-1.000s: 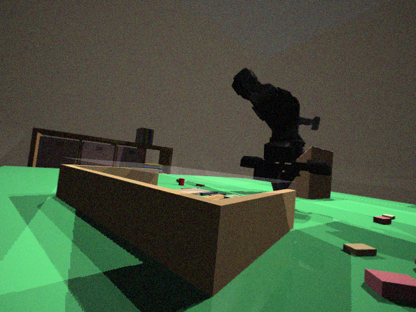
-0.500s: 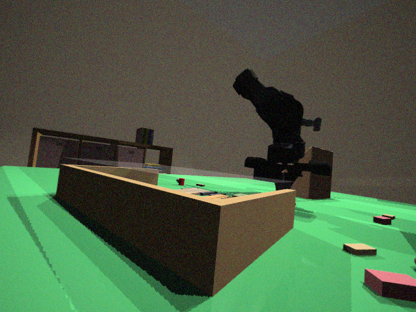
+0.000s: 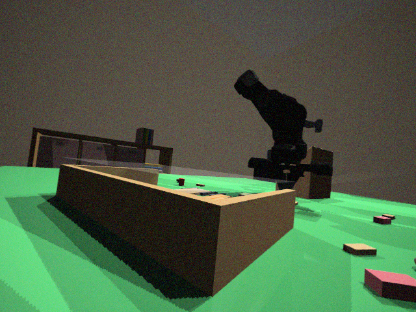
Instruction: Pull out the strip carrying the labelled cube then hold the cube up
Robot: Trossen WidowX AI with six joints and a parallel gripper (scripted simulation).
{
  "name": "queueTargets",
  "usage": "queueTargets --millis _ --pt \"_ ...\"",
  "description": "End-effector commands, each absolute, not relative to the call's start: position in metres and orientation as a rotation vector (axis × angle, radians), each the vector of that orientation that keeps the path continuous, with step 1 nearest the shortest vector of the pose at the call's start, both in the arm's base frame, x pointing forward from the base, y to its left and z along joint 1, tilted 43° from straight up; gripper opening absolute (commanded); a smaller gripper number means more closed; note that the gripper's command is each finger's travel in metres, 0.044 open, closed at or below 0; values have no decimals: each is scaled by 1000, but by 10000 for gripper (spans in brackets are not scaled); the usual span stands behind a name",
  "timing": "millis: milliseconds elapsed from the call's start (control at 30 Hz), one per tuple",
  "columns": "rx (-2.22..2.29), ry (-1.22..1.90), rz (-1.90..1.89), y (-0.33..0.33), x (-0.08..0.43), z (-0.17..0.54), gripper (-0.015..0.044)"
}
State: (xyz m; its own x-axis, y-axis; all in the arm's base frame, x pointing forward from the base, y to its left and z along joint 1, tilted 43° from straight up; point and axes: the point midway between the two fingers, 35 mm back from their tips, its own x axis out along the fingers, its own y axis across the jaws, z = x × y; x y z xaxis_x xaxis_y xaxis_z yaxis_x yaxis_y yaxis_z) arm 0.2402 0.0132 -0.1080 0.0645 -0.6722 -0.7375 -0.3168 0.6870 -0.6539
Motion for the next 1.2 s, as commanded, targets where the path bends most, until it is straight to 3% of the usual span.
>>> queueTargets --millis 0,1167 --pt "-849 1559 -327 8 227 -109 0" --pt "-850 1562 -326 -5 177 -101 0"
